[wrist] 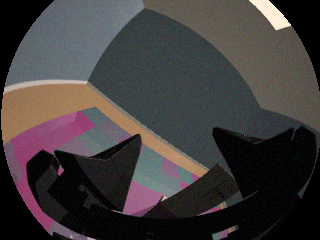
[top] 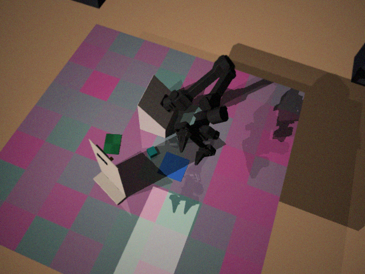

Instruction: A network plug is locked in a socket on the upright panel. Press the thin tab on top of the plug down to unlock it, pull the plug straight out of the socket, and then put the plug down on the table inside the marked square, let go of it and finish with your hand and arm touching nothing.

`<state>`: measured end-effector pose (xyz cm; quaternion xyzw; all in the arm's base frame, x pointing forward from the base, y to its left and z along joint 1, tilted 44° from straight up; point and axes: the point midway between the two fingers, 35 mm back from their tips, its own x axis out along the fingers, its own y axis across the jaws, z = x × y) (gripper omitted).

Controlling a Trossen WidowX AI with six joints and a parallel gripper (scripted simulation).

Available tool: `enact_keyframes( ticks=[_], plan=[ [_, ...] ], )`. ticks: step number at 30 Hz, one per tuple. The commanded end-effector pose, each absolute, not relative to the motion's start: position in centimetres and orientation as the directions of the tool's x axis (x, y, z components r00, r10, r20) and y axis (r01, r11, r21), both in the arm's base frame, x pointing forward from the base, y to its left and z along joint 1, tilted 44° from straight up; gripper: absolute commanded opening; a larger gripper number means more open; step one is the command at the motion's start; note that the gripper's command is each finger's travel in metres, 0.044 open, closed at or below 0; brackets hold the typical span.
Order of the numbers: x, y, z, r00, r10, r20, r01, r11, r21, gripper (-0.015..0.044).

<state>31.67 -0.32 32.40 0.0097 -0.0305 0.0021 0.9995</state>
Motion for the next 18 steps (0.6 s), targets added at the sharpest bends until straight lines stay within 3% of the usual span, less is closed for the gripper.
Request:
enact_keyframes(
  ticks=[1,9,18],
  plan=[
    [31.7,-0.4,32.2,0.998,0.0,0.057,-0.001,1.0,0.014,0.0374],
    [32.9,-3.1,24.6,0.984,-0.144,-0.107,0.118,0.967,-0.224,0.0164],
    [31.7,-6.4,15.5,0.901,-0.314,-0.299,0.121,0.844,-0.522,0.0156]
  ],
)
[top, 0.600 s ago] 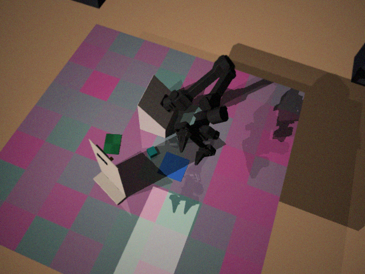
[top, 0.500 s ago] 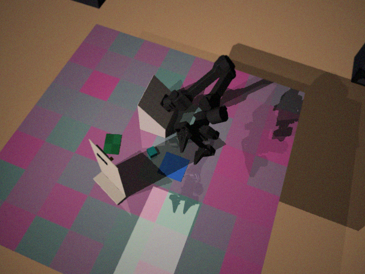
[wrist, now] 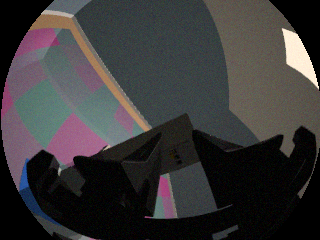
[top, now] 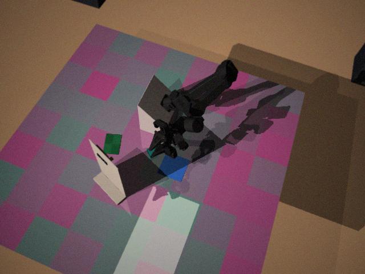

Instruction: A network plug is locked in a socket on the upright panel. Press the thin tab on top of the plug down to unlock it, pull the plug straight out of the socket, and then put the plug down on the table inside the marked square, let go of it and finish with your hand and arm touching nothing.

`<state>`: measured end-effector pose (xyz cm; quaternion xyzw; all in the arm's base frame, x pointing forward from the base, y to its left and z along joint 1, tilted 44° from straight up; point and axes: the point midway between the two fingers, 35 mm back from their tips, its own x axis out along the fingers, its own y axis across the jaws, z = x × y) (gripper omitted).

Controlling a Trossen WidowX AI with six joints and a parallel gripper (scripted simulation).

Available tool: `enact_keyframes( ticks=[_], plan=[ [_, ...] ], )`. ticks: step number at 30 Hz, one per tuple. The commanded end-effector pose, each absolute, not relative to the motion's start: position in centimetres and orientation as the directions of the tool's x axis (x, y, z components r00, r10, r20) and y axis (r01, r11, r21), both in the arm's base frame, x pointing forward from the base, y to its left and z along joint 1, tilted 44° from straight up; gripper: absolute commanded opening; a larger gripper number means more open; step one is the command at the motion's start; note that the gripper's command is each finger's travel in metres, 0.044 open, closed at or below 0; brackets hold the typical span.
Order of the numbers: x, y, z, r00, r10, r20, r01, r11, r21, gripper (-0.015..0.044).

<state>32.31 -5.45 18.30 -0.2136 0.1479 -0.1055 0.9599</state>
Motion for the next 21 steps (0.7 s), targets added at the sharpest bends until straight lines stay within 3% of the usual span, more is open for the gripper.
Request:
enact_keyframes(
  ticks=[1,8,21],
  plan=[
    [31.4,-6.7,14.6,0.888,-0.332,-0.319,0.111,0.826,-0.552,0.0156],
    [28.7,-8.7,8.8,0.787,-0.44,-0.433,-0.001,0.7,-0.714,0.0156],
    [30.4,-9.2,8.5,0.784,-0.442,-0.436,-0.004,0.698,-0.716,0.0156]
  ],
)
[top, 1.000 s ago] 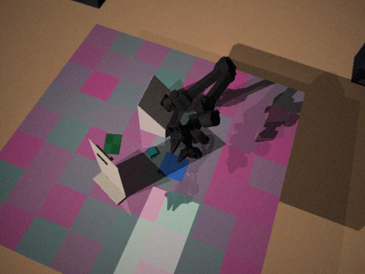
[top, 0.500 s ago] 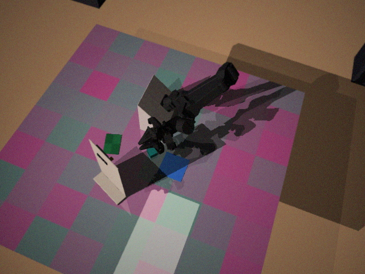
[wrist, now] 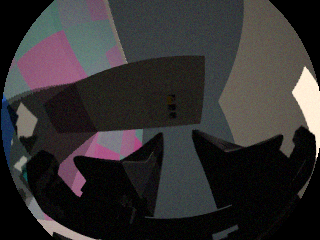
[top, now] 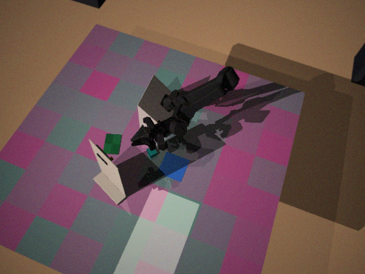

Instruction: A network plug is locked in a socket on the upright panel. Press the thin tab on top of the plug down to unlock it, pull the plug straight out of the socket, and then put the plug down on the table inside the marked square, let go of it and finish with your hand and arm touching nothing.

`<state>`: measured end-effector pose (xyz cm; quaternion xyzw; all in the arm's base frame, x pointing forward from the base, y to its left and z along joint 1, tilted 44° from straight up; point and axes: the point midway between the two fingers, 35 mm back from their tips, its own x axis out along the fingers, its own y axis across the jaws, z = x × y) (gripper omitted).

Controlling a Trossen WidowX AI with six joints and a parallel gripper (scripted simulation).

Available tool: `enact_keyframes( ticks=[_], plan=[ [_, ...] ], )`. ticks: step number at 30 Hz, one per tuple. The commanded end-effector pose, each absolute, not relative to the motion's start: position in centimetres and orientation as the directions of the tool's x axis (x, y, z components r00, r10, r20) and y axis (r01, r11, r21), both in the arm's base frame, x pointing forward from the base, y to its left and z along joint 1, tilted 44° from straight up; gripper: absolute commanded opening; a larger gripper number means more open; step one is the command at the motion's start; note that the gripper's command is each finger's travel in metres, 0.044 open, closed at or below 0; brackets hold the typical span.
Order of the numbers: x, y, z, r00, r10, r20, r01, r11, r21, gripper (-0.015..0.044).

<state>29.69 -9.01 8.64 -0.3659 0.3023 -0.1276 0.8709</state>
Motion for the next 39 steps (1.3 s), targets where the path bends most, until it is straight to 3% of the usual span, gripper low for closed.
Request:
enact_keyframes(
  ticks=[1,39],
  plan=[
    [30.6,-9.2,8.4,0.784,-0.442,-0.436,-0.004,0.699,-0.716,0.0156],
    [36.6,-11.1,6.6,0.785,-0.443,-0.432,-0.002,0.696,-0.718,0.0156]
  ],
)
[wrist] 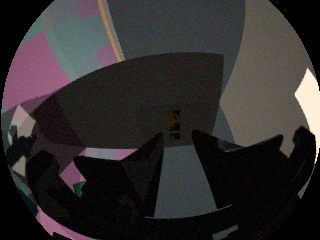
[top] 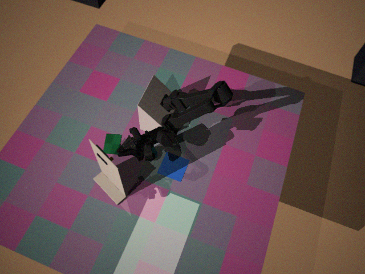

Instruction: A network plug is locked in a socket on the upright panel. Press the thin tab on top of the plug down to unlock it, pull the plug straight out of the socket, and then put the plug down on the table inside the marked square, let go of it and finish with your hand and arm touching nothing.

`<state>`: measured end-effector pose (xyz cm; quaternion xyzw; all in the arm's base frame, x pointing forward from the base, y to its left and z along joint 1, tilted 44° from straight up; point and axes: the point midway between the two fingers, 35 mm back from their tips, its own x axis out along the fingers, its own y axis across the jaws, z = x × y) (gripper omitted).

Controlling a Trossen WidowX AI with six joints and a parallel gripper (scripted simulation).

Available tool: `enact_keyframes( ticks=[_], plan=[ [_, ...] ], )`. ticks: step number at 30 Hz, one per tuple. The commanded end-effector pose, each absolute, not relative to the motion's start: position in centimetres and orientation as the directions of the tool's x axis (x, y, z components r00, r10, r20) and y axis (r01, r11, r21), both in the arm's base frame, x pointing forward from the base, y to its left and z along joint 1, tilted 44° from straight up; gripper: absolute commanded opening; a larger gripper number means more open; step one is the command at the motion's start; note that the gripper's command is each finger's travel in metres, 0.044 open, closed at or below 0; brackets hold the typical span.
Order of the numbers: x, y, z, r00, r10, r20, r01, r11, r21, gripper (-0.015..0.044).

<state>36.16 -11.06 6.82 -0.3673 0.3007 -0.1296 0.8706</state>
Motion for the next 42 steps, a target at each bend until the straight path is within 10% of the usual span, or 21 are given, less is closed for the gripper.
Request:
enact_keyframes(
  ticks=[1,27,42],
  plan=[
    [36.7,-11.2,6.5,0.785,-0.443,-0.432,-0.002,0.696,-0.718,0.0156],
    [39.6,-12.1,5.4,0.786,-0.444,-0.43,-0.001,0.695,-0.719,0.0156],
    [39.6,-12.1,5.4,0.786,-0.444,-0.43,-0.001,0.695,-0.719,0.0]
  ],
)
